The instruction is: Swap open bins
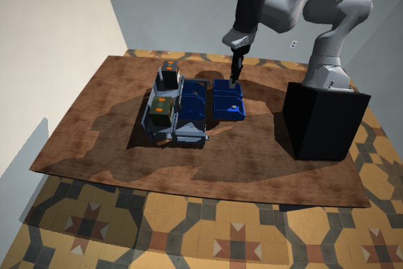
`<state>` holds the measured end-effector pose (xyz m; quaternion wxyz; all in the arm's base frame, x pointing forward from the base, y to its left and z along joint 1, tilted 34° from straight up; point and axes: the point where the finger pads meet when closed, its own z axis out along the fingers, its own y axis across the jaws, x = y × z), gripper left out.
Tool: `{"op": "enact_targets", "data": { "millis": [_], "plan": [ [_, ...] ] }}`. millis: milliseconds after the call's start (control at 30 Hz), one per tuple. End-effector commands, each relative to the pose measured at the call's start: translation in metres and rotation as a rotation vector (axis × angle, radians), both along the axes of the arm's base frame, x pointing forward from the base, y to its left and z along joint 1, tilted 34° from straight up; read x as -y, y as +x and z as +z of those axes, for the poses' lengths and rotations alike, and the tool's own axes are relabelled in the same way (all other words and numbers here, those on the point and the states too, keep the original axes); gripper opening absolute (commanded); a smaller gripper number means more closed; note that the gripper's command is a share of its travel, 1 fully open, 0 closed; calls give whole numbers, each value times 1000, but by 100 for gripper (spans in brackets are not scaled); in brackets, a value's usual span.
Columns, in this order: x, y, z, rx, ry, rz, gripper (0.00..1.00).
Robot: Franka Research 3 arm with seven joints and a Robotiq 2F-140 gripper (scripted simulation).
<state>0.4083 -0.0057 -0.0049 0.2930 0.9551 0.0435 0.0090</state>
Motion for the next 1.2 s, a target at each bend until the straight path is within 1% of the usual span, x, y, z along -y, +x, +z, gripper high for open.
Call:
{"op": "enact_targets", "data": {
  "millis": [0, 467, 800, 867, 1167],
  "plan": [
    [-1, 1, 0, 2, 2, -3, 15],
    [3, 1, -5, 3, 2, -3, 15],
    [12, 2, -19, 3, 2, -3, 15],
    [12, 2, -19, 3, 2, -3, 15],
    [22, 3, -34, 3, 2, -3, 15]
  ]
}}
